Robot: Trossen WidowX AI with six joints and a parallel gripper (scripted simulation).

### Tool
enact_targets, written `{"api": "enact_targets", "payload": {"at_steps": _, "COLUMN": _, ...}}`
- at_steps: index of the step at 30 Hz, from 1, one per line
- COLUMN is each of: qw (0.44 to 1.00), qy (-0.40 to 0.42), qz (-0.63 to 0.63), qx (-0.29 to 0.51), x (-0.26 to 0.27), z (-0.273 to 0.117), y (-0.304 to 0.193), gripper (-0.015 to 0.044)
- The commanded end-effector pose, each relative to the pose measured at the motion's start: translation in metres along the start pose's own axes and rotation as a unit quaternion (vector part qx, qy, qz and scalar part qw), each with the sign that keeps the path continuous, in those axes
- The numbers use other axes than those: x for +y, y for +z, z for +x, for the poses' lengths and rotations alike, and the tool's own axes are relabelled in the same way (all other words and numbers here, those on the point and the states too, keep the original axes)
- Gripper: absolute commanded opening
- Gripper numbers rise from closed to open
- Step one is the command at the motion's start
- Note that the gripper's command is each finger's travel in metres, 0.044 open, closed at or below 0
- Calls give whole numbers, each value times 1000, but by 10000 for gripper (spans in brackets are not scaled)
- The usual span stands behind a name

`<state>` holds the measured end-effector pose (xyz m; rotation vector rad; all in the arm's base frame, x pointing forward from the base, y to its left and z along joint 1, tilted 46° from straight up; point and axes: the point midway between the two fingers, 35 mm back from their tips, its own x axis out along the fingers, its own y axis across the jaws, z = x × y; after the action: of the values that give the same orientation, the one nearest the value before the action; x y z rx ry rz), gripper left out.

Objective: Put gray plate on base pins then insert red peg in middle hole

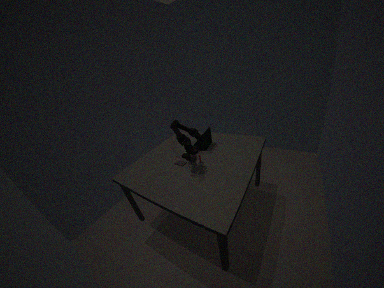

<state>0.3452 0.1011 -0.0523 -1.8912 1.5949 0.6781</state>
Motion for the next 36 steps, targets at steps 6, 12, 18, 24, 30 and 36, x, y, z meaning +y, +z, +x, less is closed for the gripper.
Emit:
{"api": "enact_targets", "payload": {"at_steps": 6, "qw": 1000, "qy": 0, "qz": 4, "qx": -3, "x": 3, "z": -27, "y": -2, "gripper": 0}}
{"api": "enact_targets", "payload": {"at_steps": 12, "qw": 1000, "qy": 1, "qz": 4, "qx": -2, "x": 7, "z": -46, "y": -4, "gripper": 0}}
{"api": "enact_targets", "payload": {"at_steps": 18, "qw": 1000, "qy": 1, "qz": 4, "qx": -1, "x": 8, "z": -53, "y": -6, "gripper": 0}}
{"api": "enact_targets", "payload": {"at_steps": 24, "qw": 1000, "qy": 3, "qz": 3, "qx": -6, "x": 5, "z": -47, "y": -18, "gripper": 0}}
{"api": "enact_targets", "payload": {"at_steps": 30, "qw": 1000, "qy": 4, "qz": 2, "qx": -10, "x": 1, "z": -38, "y": -34, "gripper": 0}}
{"api": "enact_targets", "payload": {"at_steps": 36, "qw": 1000, "qy": 3, "qz": 1, "qx": -12, "x": -3, "z": -30, "y": -51, "gripper": 0}}
